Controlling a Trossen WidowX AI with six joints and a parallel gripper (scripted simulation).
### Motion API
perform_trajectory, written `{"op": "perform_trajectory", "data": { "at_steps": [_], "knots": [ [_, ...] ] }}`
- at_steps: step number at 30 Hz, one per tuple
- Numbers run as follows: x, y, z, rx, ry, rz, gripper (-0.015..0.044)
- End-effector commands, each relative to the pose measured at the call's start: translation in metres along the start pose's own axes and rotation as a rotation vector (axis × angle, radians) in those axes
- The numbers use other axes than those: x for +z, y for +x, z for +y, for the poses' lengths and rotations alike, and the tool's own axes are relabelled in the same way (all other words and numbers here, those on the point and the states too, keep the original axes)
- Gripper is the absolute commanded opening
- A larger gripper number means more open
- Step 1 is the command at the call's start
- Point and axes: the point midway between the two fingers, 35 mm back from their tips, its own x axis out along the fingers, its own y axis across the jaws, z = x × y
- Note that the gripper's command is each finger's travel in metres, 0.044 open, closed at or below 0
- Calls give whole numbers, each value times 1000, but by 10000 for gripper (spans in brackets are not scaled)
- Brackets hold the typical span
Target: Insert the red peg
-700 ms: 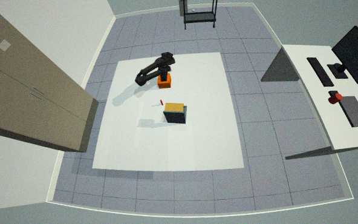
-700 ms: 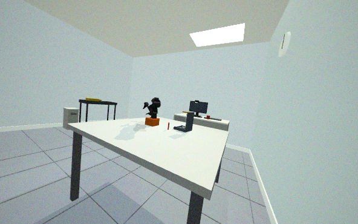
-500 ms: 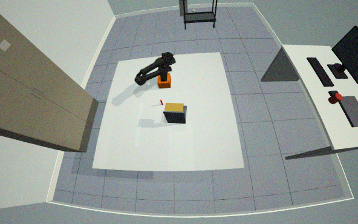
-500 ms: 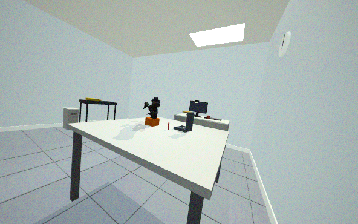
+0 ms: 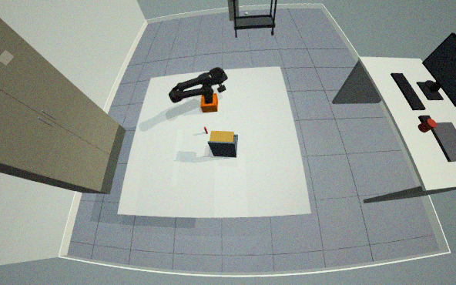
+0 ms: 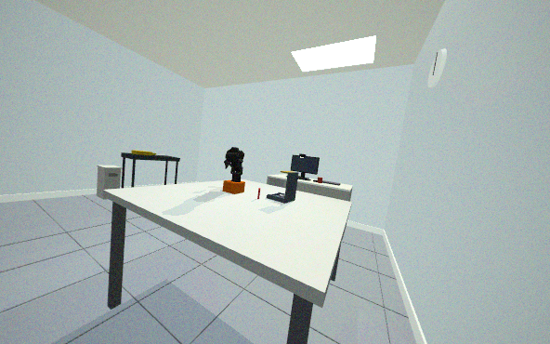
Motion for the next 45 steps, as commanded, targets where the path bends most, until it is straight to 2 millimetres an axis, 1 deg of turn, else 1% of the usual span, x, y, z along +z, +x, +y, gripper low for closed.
{"op": "perform_trajectory", "data": {
  "at_steps": [1, 12, 24, 35, 45],
  "knots": [
    [13, -2, -12, -63, -71, -55, 440],
    [41, -12, -46, -243, -240, -162, 440],
    [65, -32, -85, -473, -407, -209, 440],
    [77, -58, -122, -697, -539, -182, 440],
    [80, -86, -154, -896, -637, -99, 440]
  ]
}}
